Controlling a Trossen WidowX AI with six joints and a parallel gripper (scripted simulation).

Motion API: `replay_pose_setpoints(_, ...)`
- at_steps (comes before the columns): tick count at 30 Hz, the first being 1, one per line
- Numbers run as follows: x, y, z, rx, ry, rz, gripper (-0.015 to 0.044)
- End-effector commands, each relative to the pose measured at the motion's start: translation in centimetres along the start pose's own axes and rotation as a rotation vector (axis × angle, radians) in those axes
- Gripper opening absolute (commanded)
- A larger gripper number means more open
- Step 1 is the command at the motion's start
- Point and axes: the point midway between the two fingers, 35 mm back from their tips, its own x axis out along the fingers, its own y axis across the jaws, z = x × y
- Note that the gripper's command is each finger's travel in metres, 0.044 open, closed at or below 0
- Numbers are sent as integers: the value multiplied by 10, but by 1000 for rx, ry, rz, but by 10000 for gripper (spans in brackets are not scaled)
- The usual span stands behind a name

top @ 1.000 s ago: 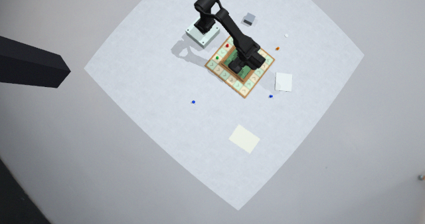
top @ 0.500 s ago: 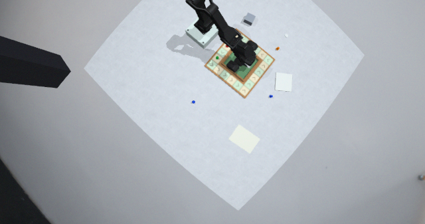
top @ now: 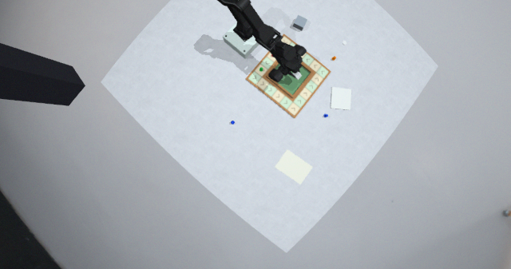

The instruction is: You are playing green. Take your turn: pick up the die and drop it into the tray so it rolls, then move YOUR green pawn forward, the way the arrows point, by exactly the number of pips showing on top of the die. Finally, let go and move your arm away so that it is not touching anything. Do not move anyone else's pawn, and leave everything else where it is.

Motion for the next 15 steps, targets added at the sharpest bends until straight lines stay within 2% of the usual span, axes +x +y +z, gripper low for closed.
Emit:
replay_pose_setpoints(1, -22, -1, 1, -3, -9, -1, 0)
replay_pose_setpoints(5, -36, -2, 0, -3, -9, -1, 0)
replay_pose_setpoints(15, -34, -2, -1, 0, -3, -3, 0)
